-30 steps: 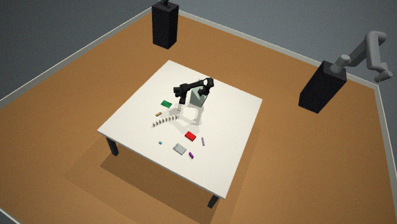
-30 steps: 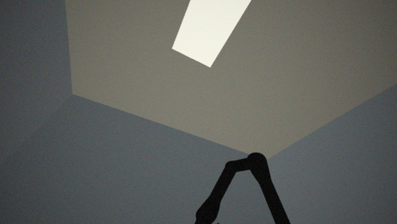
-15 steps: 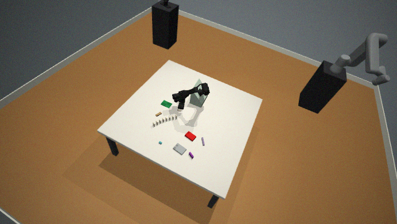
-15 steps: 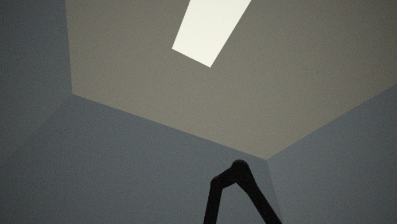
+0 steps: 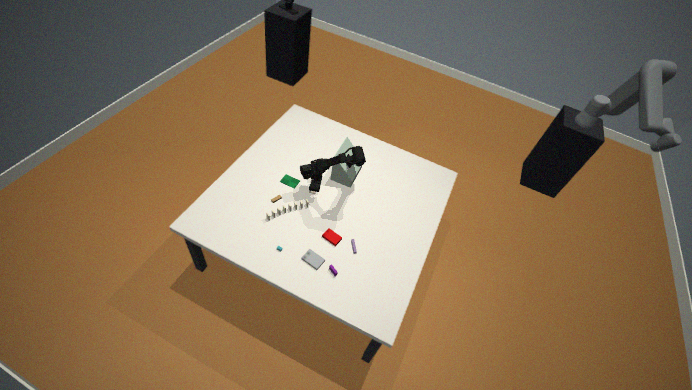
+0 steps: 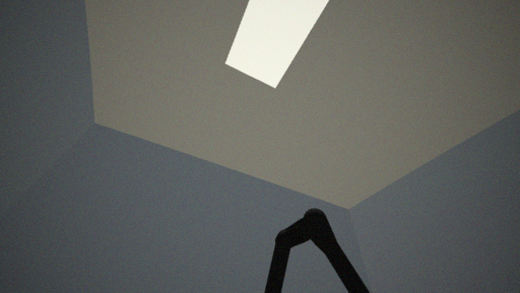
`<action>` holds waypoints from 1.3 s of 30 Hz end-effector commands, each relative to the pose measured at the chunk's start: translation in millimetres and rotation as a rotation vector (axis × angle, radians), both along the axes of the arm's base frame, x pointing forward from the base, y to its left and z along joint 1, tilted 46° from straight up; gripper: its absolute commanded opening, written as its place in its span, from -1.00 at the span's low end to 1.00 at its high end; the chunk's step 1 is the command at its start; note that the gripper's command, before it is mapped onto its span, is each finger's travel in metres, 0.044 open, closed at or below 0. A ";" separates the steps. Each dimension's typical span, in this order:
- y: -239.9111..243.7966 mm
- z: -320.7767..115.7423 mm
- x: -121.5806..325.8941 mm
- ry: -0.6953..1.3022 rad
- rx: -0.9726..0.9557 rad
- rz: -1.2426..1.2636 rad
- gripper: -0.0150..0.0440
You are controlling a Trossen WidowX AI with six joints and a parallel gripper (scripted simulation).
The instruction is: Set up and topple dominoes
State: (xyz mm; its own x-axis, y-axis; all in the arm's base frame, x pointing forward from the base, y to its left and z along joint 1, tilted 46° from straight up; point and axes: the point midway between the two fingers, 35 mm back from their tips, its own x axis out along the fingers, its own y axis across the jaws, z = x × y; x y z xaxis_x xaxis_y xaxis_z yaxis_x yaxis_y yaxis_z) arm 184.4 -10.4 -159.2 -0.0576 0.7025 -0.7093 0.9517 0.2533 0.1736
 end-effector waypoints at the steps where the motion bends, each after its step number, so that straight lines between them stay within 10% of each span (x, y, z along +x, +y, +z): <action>1: 2.0 1.7 18.6 -0.041 0.012 -0.007 -0.49; 30: -46.9 64.9 52.3 0.009 0.009 -0.058 -0.49; 39: -47.3 64.4 64.1 -0.508 0.038 0.460 0.31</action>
